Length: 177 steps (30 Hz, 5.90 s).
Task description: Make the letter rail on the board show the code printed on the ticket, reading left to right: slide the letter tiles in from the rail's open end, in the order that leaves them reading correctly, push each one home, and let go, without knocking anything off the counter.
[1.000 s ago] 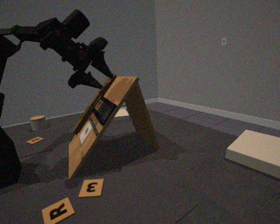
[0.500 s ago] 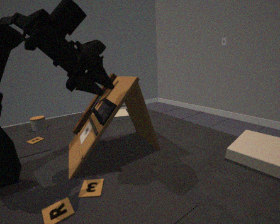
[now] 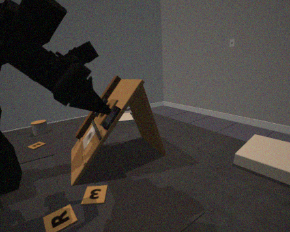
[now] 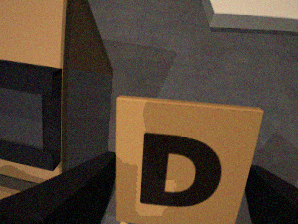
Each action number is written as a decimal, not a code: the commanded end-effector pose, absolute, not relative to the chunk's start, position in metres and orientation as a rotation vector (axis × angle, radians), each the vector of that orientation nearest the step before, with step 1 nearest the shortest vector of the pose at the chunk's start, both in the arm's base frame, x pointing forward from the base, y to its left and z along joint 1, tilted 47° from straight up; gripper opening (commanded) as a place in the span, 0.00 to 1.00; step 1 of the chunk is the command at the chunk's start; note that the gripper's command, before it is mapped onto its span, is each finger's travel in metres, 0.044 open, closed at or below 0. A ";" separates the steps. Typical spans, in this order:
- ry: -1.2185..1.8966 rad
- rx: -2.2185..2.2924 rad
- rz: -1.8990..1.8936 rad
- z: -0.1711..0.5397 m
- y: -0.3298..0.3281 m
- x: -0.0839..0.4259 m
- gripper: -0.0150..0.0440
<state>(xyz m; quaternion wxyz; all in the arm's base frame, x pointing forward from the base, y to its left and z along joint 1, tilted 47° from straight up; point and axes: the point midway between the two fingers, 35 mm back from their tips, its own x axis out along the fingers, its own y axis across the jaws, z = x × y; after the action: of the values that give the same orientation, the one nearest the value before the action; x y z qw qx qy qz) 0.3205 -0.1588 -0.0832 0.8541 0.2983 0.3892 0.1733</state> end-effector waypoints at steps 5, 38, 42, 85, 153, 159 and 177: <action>0.798 0.735 0.335 -0.100 -0.166 0.308 0.25; 0.795 0.737 0.337 -0.122 -0.136 0.341 0.25; 0.795 0.737 0.337 -0.120 -0.135 0.341 0.25; 0.795 0.739 0.338 -0.105 -0.119 0.342 0.25; 0.796 0.742 0.339 -0.081 -0.094 0.342 0.25; 0.796 0.742 0.339 -0.079 -0.092 0.342 0.25; 0.796 0.743 0.339 -0.072 -0.085 0.342 0.25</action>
<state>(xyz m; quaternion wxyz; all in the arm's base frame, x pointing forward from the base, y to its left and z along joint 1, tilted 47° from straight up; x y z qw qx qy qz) 0.3412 -0.0857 -0.0738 0.8409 0.3525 0.3768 0.1632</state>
